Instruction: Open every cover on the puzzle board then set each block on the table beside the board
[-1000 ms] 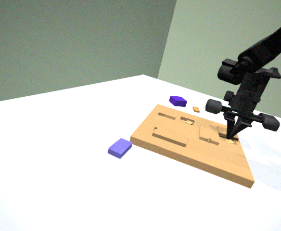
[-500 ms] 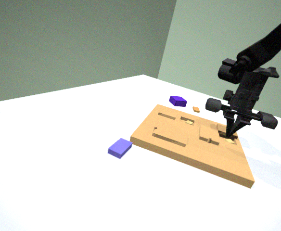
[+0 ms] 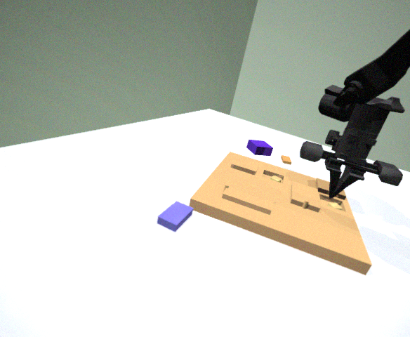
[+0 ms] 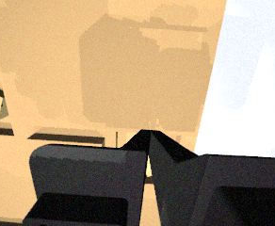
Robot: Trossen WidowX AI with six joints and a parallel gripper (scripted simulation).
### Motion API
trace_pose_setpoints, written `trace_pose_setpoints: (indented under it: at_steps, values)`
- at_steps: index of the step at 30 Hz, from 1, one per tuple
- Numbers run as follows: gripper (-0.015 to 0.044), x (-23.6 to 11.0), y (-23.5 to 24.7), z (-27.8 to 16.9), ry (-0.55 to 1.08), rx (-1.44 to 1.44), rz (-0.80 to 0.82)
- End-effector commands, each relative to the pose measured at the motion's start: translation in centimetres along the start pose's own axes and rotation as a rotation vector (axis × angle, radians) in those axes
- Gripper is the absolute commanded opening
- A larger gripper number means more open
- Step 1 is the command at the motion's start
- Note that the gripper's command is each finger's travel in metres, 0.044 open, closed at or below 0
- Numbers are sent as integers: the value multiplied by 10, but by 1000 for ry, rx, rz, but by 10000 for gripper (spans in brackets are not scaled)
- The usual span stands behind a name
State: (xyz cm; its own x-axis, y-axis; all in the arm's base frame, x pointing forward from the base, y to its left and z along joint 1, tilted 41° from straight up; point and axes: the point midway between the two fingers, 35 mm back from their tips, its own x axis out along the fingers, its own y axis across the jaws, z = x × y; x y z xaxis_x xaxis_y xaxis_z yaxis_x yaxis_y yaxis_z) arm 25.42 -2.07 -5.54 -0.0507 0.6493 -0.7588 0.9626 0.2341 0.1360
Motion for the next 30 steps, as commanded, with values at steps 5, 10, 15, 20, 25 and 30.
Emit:
trace_pose_setpoints:
  at_steps: [5, 10, 15, 20, 25, 30]
  values:
    - [0, -1, 1, 10, -10, -8, 3]
    - [0, -4, 1, 12, -10, -8, 2]
    - [0, -10, 1, 13, -11, -8, 2]
    - [0, -17, 1, 14, -12, -8, 2]
    - [0, -23, 1, 15, -12, -8, 2]
    - [0, -29, 1, 15, -12, -8, 2]
